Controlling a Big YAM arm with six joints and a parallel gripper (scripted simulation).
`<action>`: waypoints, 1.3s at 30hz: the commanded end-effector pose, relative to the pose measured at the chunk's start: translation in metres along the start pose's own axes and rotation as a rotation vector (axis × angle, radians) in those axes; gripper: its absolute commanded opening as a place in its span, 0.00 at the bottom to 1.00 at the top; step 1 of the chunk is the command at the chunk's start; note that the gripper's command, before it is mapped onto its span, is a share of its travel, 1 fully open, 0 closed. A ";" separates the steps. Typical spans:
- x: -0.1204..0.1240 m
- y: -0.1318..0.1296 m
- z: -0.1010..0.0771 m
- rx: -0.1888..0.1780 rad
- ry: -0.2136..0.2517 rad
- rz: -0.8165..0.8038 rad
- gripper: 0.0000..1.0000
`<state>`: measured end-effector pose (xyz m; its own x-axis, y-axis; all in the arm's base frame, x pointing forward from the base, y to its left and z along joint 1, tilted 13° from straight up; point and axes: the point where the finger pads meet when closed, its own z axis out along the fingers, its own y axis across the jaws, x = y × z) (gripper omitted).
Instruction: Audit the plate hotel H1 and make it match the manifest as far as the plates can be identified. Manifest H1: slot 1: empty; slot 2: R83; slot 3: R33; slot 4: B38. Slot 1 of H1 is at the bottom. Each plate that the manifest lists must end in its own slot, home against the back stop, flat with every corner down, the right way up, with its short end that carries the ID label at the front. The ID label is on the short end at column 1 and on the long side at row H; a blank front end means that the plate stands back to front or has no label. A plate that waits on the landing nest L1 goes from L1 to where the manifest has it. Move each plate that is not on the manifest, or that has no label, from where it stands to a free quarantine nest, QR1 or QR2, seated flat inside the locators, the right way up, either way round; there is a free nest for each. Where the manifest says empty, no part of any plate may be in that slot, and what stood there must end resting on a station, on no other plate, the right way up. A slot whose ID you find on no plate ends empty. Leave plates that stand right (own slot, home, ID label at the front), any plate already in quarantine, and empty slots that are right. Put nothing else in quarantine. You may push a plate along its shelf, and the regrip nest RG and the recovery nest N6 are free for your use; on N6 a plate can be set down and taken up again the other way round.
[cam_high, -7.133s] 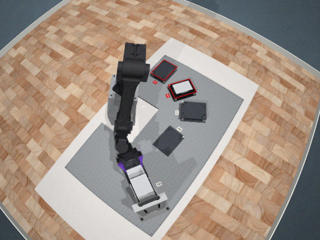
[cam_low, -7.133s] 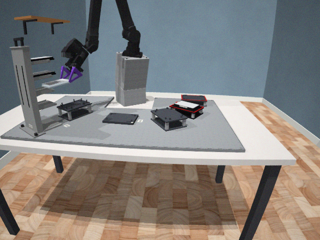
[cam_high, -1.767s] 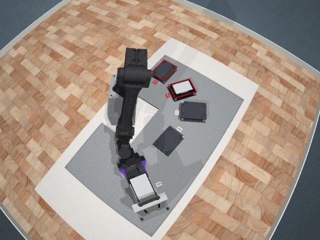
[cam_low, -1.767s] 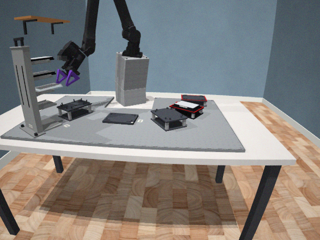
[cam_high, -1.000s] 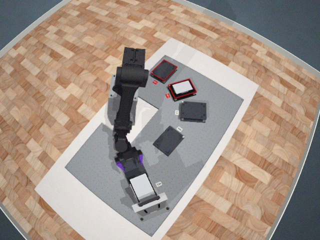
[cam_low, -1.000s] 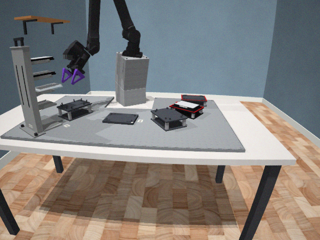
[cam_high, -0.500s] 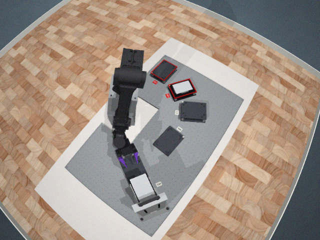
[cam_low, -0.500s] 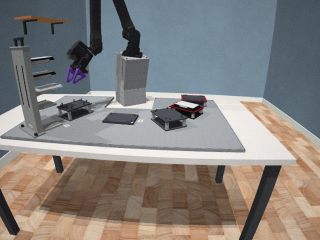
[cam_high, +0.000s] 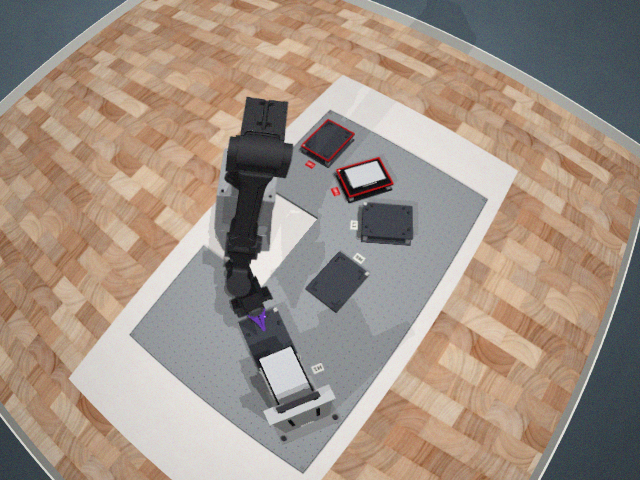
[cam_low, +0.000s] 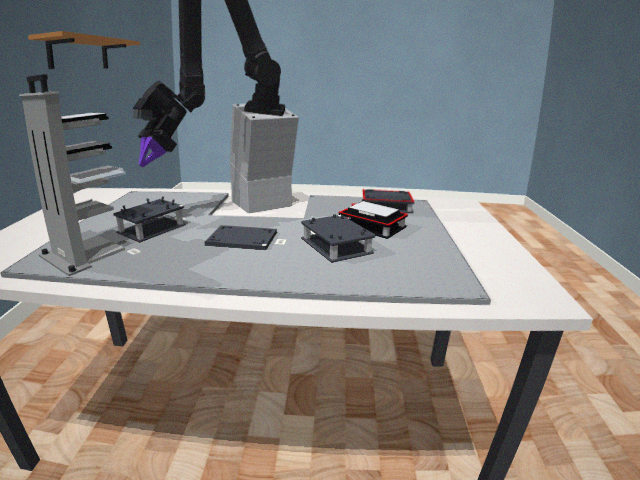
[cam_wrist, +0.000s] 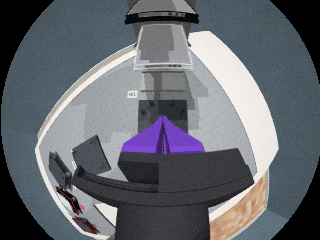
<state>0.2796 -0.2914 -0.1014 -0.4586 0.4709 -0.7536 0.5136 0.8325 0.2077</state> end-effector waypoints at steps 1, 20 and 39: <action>-0.007 -0.002 0.000 0.004 -0.024 -0.014 0.00; -0.016 -0.003 0.005 0.004 -0.026 -0.008 0.00; -0.024 0.001 0.012 -0.002 -0.025 -0.015 0.00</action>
<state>0.2919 -0.2996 -0.1008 -0.4586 0.4648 -0.7574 0.5110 0.8352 0.2031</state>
